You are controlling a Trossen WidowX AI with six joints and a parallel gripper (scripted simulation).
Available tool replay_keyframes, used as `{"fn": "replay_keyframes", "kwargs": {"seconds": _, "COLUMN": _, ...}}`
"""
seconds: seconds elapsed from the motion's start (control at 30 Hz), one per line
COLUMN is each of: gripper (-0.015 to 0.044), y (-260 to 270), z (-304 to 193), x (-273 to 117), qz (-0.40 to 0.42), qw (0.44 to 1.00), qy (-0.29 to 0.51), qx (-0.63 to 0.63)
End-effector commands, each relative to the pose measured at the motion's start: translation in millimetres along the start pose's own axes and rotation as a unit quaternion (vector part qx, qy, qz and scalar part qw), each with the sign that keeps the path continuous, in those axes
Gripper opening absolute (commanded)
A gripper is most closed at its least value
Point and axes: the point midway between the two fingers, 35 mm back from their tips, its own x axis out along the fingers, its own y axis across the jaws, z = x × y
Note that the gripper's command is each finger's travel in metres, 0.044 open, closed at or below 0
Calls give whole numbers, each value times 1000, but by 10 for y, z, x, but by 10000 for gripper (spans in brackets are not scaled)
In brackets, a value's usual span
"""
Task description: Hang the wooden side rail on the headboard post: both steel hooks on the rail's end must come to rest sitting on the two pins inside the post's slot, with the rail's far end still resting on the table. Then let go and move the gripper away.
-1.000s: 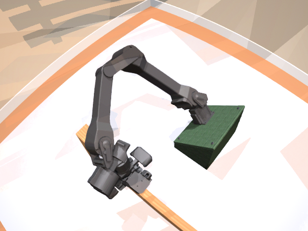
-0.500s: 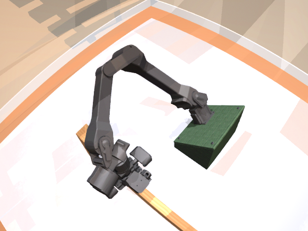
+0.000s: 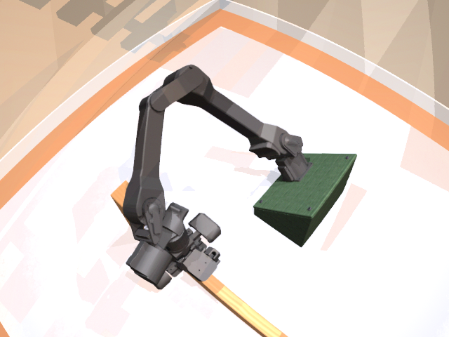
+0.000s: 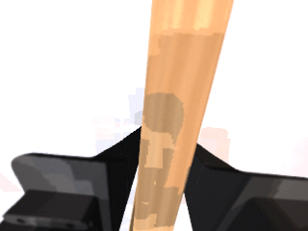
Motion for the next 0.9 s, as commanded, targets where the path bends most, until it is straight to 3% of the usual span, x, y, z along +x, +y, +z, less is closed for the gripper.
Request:
{"fn": "replay_keyframes", "kwargs": {"seconds": 0.0, "gripper": 0, "y": -6, "z": -8, "x": -10, "qz": -1, "qw": 1000, "qy": 0, "qx": -2}}
{"fn": "replay_keyframes", "kwargs": {"seconds": 0.87, "gripper": 0, "y": -16, "z": -35, "x": -16, "qz": -1, "qw": 1000, "qy": 0, "qx": -2}}
